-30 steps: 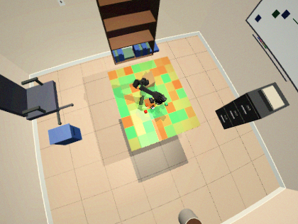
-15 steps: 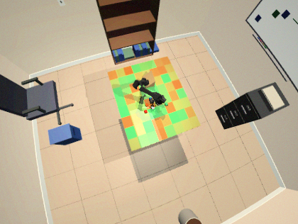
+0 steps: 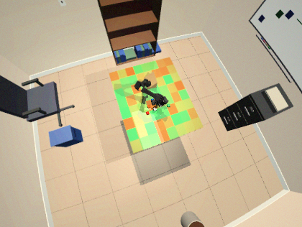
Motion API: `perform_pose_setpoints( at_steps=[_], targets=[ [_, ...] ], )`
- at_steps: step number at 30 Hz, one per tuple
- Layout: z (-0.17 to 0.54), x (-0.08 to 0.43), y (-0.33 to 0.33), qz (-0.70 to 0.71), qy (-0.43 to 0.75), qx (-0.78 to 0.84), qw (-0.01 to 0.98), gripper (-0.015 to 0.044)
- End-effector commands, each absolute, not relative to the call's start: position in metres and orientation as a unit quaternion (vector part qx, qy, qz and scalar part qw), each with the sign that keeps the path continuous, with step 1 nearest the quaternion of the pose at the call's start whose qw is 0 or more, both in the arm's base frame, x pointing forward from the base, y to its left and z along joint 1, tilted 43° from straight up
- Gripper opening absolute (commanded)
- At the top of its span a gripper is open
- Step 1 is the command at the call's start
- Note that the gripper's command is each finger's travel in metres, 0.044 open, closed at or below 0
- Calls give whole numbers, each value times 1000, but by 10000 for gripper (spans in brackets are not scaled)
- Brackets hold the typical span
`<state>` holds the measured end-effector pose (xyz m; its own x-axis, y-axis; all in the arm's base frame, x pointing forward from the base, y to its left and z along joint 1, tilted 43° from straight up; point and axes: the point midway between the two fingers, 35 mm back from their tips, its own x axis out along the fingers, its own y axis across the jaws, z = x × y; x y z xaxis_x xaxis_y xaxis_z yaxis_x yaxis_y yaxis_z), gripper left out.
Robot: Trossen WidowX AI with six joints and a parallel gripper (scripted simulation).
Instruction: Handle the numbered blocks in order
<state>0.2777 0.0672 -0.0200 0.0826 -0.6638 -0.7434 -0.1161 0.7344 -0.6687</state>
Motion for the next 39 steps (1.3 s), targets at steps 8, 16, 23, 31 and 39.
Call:
perform_pose_setpoints(
  at_steps=[8,16,23,31,39],
  targets=[
    [-20,278,66,-203,646,-305,670,120],
    [-20,278,66,-203,646,-305,670,120],
    [-20,278,66,-203,646,-305,670,120],
    [-20,278,66,-203,646,-305,670,146],
    [-20,278,66,-203,646,-305,670,356]
  ],
)
